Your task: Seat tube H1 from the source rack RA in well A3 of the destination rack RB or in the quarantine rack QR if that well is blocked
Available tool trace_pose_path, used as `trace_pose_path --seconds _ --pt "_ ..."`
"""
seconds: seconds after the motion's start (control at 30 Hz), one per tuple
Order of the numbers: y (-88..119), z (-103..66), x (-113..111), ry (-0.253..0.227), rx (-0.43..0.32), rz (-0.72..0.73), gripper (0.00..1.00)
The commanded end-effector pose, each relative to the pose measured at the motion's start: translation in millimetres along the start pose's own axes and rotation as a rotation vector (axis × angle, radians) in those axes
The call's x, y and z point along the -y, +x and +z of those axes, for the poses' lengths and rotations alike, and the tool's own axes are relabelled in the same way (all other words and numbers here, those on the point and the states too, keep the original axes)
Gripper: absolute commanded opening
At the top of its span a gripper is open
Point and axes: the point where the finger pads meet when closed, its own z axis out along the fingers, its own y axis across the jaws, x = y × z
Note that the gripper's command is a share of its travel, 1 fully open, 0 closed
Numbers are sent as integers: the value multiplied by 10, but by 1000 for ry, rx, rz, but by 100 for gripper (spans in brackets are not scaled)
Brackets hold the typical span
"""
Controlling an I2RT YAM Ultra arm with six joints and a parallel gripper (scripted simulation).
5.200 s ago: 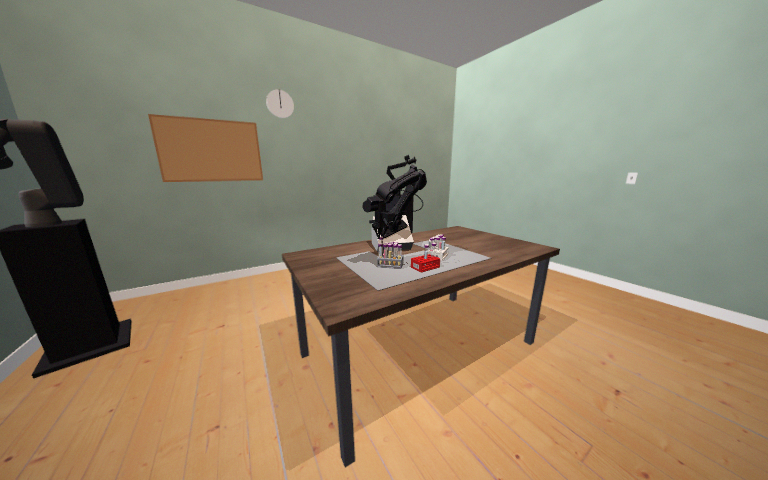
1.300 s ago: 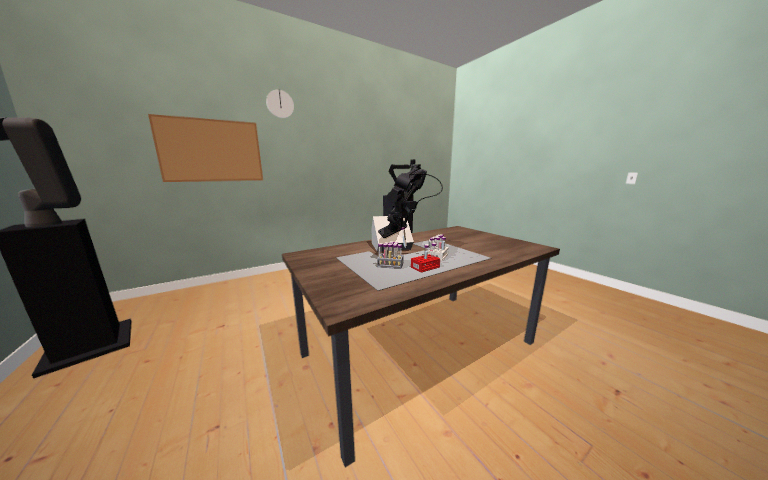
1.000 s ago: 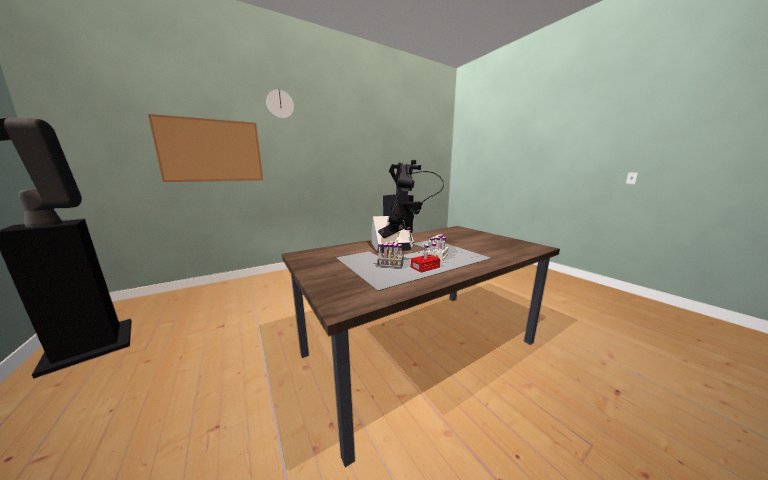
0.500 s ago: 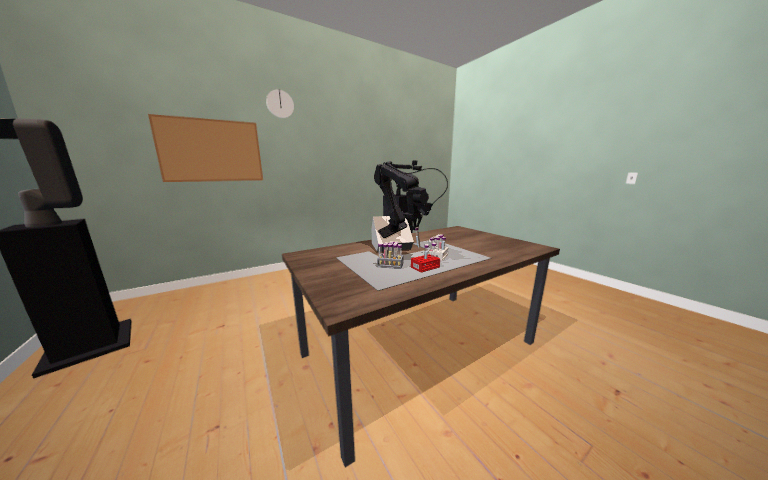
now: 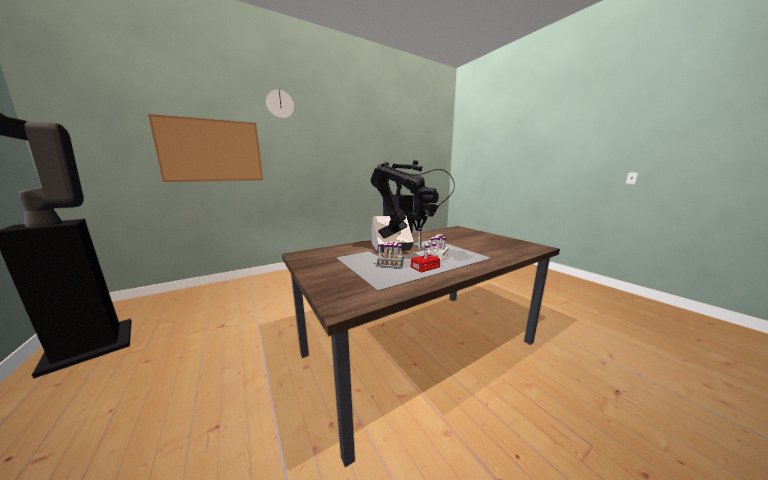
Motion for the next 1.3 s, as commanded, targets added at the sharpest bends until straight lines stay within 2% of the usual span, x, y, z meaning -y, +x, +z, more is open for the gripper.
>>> trace_pose_path --seconds 0.0,0.3,0.37,0.8,0.93,1.13,1.27 --pt "-77 -97 61 27 31 103 0" --pt "-77 -98 62 22 35 403 0" --pt "-77 -98 62 22 35 403 0" --pt "-77 -97 62 15 39 822 0" --pt "-77 -97 62 15 39 822 0" --pt "-148 -68 -122 22 30 816 0" --pt "-248 -60 -94 24 41 838 0"
